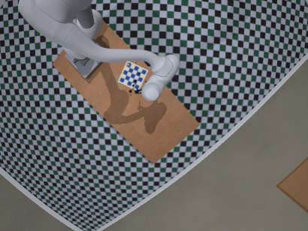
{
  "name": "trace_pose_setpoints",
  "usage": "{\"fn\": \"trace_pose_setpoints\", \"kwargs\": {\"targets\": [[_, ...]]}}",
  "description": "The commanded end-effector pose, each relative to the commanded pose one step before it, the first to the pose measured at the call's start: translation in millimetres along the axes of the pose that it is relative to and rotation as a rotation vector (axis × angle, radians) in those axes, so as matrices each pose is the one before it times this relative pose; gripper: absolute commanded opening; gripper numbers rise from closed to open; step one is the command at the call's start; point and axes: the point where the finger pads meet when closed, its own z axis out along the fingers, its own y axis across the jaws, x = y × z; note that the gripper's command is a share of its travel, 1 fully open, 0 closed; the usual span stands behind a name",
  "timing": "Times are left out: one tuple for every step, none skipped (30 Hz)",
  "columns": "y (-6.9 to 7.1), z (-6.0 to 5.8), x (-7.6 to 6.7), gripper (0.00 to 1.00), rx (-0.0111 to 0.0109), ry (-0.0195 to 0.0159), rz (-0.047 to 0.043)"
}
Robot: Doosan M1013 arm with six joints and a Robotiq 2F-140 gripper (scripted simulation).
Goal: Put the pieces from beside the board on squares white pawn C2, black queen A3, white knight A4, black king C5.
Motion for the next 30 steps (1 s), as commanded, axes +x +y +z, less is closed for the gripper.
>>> {"fn": "trace_pose_setpoints", "kwargs": {"targets": [[-14.08, 3.35, 16.44, 1.0, -0.06606, -0.06415, 0.07001], [0.0, 0.0, 0.0, 1.0, 0.0, 0.0, 0.0], [0.0, 0.0, 0.0, 1.0, 0.0, 0.0, 0.0], [-1.63, 0.26, 1.6, 1.0, -0.0053, -0.00404, 0.00696], [-0.89, 0.13, 0.86, 1.0, -0.00288, -0.00218, 0.00378], [-0.35, 0.05, 0.33, 1.0, -0.00112, -0.00085, 0.00147], [-0.05, 0.01, 0.05, 1.0, -0.00017, -0.00013, 0.00022], [0.0, 0.0, 0.0, 1.0, 0.0, 0.0, 0.0], [0.0, 0.0, 0.0, 1.0, 0.0, 0.0, 0.0], [0.0, 0.0, 0.0, 1.0, 0.0, 0.0, 0.0], [0.0, 0.0, 0.0, 1.0, 0.0, 0.0, 0.0], [0.0, 0.0, 0.0, 1.0, 0.0, 0.0, 0.0], [0.0, 0.0, 0.0, 1.0, 0.0, 0.0, 0.0], [0.0, 0.0, 0.0, 1.0, 0.0, 0.0, 0.0], [0.0, 0.0, 0.0, 1.0, 0.0, 0.0, 0.0], [0.0, 0.0, 0.0, 1.0, 0.0, 0.0, 0.0], [0.0, 0.36, 0.0, 1.0, 0.0, 0.0, 0.0], [0.0, 2.04, 0.0, 1.0, 0.00002, 0.0, 0.0], [0.0, 0.0, 0.0, 1.0, 0.0, 0.0, 0.0], [0.0, 0.0, 0.0, 1.0, 0.0, 0.0, 0.0], [-0.02, 4.19, 0.02, 1.0, 0.00003, 0.00001, 0.00001], [-0.06, 5.86, 0.06, 1.0, 0.00006, 0.0, 0.00001], [-0.12, 6.46, 0.12, 1.0, 0.00007, -0.00001, 0.00002], [-0.15, 5.82, 0.15, 1.0, 0.00007, -0.00002, 0.00002], [-0.13, 4.15, 0.13, 1.0, 0.00006, -0.00002, 0.00002], [-0.07, 2.01, 0.07, 1.0, 0.00003, -0.00001, 0.00001], [-0.01, 0.36, 0.01, 1.0, 0.00001, 0.0, 0.0], [0.0, 0.0, 0.0, 0.2, 0.0, 0.0, 0.0], [0.0, 0.0, 0.0, 0.2, 0.0, 0.0, 0.0], [0.0, 0.0, 0.0, 0.2, 0.0, 0.0, 0.0]]}}
